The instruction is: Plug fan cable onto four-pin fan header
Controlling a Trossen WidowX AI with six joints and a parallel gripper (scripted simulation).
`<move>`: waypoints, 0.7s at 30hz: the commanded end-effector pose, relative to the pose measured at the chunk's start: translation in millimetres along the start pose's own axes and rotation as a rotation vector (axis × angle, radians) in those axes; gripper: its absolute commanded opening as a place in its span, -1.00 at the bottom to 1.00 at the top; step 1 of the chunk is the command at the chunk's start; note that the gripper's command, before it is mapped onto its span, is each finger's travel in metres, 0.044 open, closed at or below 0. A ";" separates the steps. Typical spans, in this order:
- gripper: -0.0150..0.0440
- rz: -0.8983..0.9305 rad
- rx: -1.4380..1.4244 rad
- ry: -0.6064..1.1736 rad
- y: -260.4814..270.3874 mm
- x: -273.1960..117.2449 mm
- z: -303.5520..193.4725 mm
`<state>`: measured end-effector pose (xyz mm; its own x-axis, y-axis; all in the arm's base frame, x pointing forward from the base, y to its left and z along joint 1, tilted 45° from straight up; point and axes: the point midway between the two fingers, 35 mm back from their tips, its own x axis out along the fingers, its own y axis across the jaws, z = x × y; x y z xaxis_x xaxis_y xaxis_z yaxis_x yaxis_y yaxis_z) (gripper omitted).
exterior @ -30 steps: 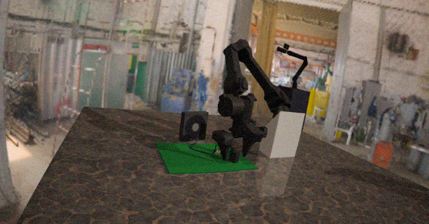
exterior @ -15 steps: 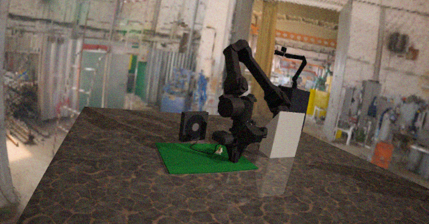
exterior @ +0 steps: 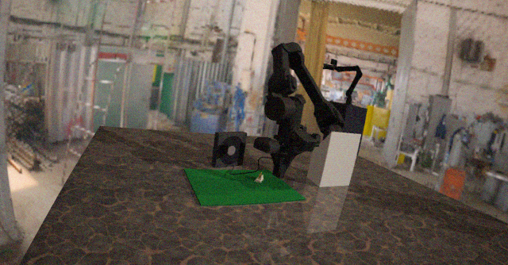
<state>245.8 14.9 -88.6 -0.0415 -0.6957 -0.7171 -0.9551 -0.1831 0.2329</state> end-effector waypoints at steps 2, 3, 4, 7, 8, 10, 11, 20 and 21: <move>-0.49 0.009 0.055 -0.004 1.7 -2.1 -5.5; -0.49 0.009 0.090 -0.004 1.4 -2.2 -8.6; -0.49 0.009 0.124 -0.005 1.2 -2.3 -11.8; -0.49 0.008 0.226 -0.006 0.7 -2.6 -21.3; -0.49 0.008 0.260 -0.006 0.6 -2.6 -24.5; -0.49 0.008 0.329 -0.006 0.6 -2.6 -30.9; -0.49 0.008 0.363 -0.006 0.7 -2.6 -34.1; -0.49 0.009 0.671 -0.003 3.0 -2.1 -63.3; -0.49 0.009 0.706 -0.002 3.5 -2.0 -66.6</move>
<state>260.3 -24.8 -50.2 -0.0556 -0.6917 -0.7200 -0.9482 0.2624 -0.1789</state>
